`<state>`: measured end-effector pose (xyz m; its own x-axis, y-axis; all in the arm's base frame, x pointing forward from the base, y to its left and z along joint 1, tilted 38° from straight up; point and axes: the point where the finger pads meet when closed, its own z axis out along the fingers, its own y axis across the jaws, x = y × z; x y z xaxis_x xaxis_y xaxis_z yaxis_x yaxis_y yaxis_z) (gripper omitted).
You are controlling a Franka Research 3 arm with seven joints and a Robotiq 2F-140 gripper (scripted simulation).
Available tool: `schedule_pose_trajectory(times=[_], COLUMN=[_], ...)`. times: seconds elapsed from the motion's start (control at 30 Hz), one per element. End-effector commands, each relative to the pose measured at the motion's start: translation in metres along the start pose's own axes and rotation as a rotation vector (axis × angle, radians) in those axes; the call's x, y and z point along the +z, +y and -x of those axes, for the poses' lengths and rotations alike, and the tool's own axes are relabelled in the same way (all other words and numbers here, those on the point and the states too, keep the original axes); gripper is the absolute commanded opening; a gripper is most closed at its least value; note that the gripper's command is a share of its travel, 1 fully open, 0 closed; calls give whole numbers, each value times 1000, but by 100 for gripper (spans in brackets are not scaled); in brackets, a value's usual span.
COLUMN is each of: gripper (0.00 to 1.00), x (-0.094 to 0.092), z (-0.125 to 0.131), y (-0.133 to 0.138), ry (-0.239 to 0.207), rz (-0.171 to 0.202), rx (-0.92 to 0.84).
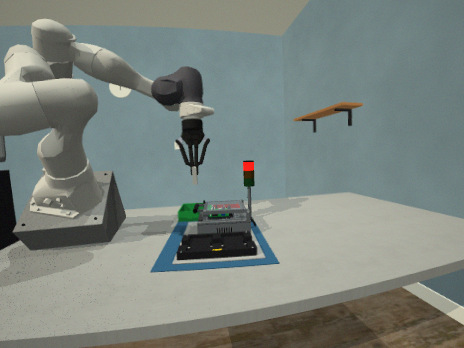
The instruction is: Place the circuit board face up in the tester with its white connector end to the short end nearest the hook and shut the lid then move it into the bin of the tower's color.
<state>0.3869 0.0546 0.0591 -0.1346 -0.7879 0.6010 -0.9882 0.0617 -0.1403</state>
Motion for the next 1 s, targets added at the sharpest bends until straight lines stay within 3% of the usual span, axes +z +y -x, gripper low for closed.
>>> schedule_pose_trajectory(times=[0.0, 0.7, 0.97], gripper=[0, 0, 0], x=[-5, -10, -10], z=[0, 12, 50], y=[1, 1, -2], ry=[3, 3, 3], rz=[3, 3, 3], rx=[3, 3, 3])
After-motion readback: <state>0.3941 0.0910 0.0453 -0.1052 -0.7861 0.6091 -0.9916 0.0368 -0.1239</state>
